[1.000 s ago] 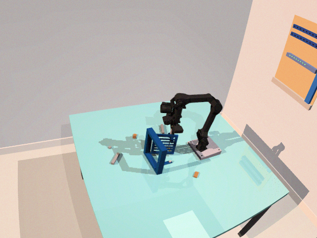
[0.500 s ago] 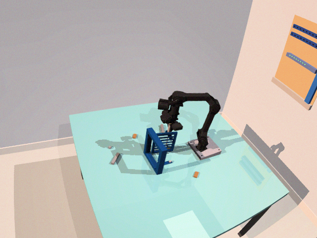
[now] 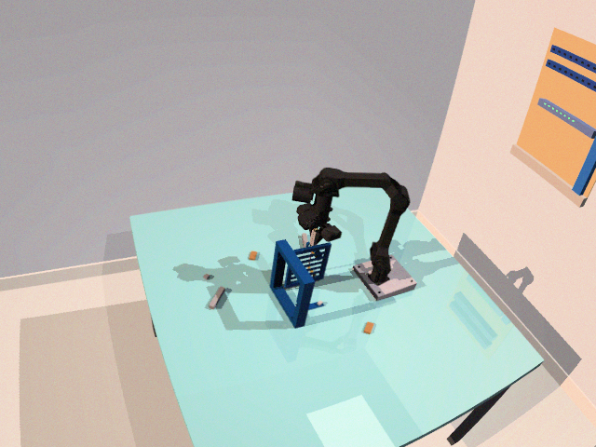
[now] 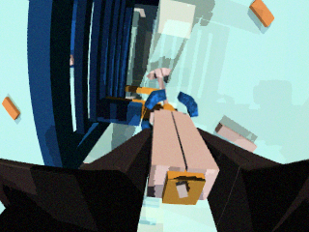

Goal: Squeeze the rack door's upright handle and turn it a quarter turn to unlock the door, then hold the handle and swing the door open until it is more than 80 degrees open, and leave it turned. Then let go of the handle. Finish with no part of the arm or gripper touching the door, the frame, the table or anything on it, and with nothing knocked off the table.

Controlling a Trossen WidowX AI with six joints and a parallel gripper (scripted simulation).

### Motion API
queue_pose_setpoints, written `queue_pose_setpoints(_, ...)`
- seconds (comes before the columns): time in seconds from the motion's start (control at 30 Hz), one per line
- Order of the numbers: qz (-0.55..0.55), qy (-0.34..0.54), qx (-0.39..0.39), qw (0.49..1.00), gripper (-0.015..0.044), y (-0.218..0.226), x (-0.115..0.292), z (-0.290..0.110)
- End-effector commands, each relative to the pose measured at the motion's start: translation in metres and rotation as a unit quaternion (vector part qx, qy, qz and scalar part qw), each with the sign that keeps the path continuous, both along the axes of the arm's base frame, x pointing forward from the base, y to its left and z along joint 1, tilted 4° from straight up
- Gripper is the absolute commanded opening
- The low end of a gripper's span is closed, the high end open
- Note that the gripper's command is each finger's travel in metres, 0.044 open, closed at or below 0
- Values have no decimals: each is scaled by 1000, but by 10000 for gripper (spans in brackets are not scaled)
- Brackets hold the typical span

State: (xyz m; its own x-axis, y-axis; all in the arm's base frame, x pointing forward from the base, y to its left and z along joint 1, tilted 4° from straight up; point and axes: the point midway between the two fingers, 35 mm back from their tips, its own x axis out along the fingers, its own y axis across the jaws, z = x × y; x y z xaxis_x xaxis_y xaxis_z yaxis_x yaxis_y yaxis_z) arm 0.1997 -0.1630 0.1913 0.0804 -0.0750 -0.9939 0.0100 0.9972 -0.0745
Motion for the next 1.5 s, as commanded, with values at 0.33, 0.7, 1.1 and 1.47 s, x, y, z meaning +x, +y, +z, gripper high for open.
queue_pose_setpoints(0.33,13,3,3,1000,49,0,0,-1)
queue_pose_setpoints(0.7,13,2,3,1000,295,0,0,0)
queue_pose_setpoints(1.1,12,-8,-6,1000,295,1,-1,17)
queue_pose_setpoints(1.47,13,-17,-14,1000,295,2,-2,33)
